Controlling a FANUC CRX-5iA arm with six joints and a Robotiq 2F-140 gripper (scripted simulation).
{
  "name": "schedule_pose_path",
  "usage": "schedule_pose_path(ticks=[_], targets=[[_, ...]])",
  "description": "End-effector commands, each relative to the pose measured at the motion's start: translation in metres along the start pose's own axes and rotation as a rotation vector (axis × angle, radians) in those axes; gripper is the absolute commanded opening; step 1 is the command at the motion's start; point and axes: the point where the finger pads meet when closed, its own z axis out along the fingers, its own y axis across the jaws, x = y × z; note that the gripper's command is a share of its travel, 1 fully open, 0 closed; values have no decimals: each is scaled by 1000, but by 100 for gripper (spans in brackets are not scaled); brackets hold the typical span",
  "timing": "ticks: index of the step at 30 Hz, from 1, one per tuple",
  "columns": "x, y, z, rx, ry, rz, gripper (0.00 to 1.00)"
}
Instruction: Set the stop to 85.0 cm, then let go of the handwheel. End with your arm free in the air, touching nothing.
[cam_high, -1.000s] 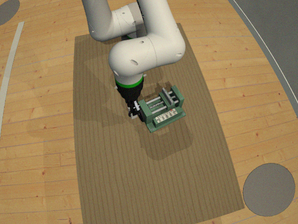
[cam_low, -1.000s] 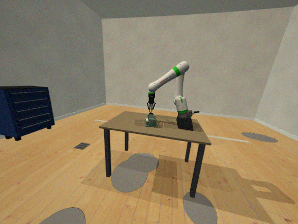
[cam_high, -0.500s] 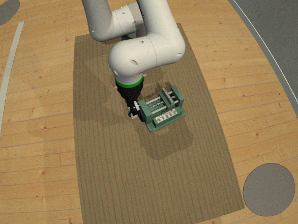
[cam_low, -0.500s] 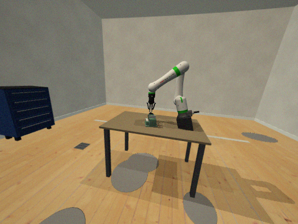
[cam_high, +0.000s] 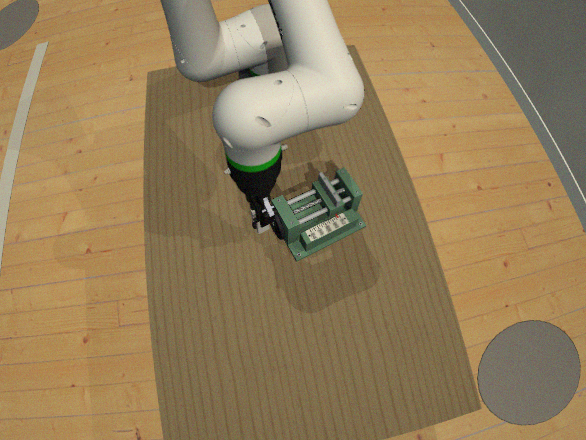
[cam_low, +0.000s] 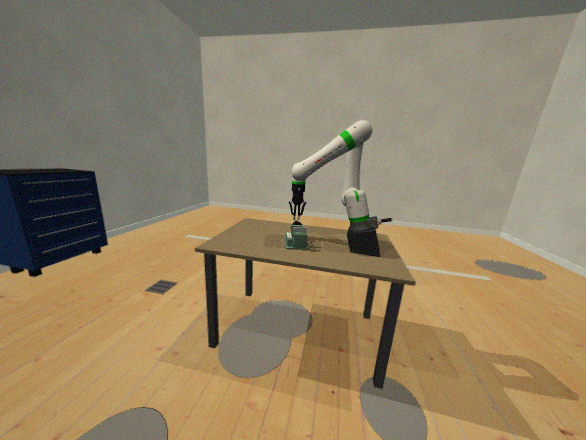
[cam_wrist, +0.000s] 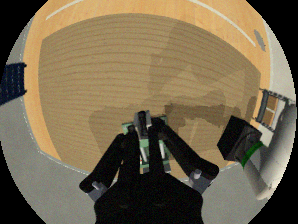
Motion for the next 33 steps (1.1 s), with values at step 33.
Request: schedule_pose_path(ticks=[33], targets=[[0,6,0,0,0,0,4]])
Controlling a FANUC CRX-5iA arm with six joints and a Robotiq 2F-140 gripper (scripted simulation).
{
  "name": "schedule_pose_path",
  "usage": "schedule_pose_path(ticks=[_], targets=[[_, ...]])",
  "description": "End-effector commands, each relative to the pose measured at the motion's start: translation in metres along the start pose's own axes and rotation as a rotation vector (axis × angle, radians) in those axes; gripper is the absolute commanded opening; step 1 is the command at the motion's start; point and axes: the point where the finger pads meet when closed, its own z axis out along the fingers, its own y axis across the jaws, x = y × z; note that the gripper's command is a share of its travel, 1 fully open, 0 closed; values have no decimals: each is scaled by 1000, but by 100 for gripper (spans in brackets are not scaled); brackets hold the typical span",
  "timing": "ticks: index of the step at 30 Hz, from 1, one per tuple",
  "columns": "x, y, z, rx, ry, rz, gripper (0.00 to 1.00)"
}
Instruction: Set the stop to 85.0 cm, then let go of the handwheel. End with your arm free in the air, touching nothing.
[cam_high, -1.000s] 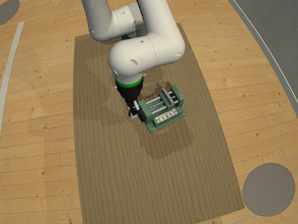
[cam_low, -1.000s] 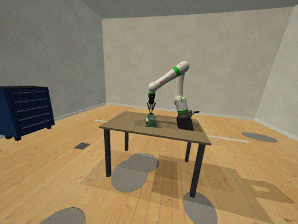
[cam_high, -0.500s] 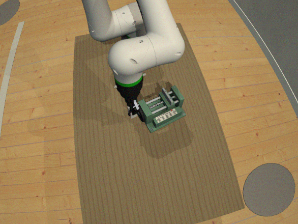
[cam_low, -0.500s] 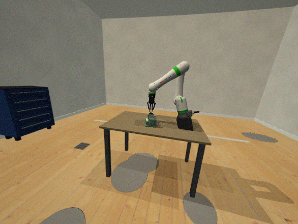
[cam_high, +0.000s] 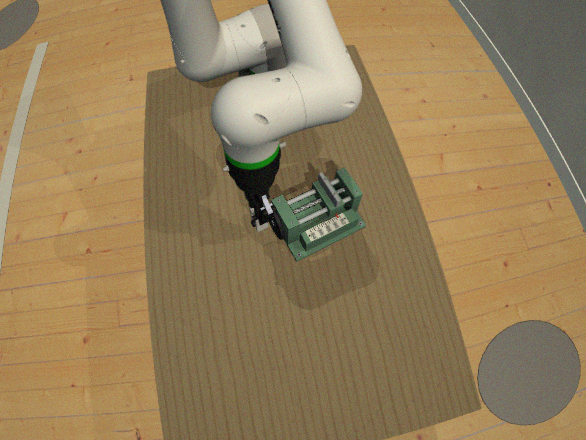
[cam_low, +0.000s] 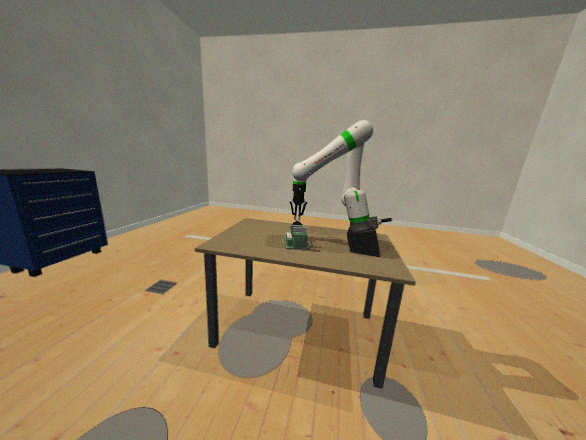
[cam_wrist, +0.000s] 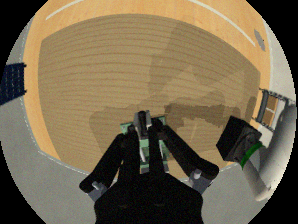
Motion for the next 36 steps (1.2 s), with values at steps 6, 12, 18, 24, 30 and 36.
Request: schedule_pose_path(ticks=[6,12,18,24,30,36], targets=[[0,2,0,0,0,0,4],[0,4,1,0,0,0,4],[0,6,1,0,0,0,4],[0,9,2,0,0,0,4],[0,11,3,0,0,0,4],[0,13,4,0,0,0,4]])
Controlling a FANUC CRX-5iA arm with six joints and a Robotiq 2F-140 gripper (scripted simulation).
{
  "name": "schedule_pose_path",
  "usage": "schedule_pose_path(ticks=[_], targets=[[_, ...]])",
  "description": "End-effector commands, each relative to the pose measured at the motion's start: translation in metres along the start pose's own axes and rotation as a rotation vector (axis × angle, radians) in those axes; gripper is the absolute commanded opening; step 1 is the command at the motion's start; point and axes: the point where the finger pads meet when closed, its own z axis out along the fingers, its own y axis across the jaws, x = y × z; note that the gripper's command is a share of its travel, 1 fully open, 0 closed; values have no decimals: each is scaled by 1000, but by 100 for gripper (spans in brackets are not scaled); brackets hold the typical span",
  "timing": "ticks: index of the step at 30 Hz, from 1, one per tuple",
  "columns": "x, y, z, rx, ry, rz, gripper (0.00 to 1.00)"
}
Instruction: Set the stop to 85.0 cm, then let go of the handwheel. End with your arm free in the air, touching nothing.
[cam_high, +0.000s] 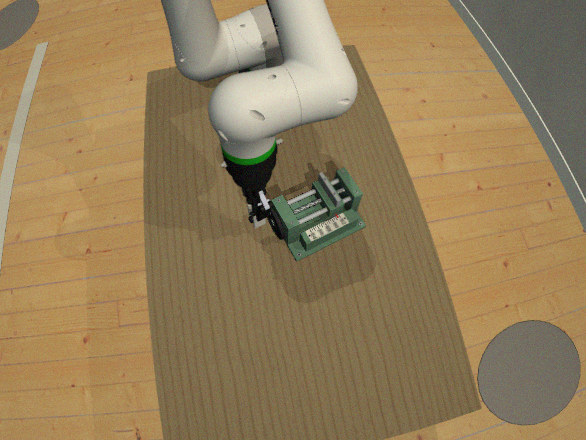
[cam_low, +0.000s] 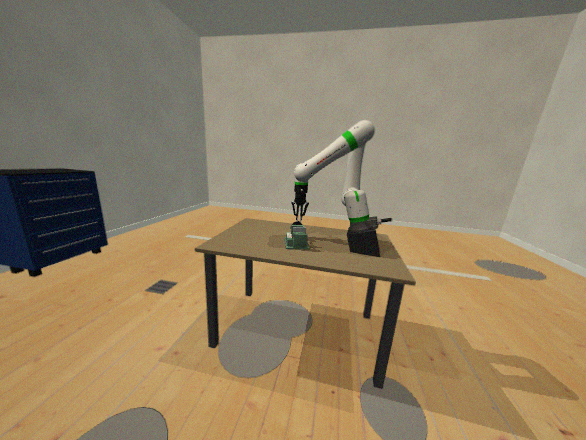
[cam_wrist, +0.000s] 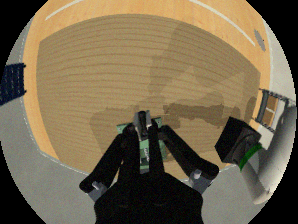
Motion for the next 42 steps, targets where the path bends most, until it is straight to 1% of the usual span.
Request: schedule_pose_path(ticks=[1,19,42], targets=[[0,1,0,0,0,0,4],[0,9,8,0,0,0,4],[0,16,26,0,0,0,4]])
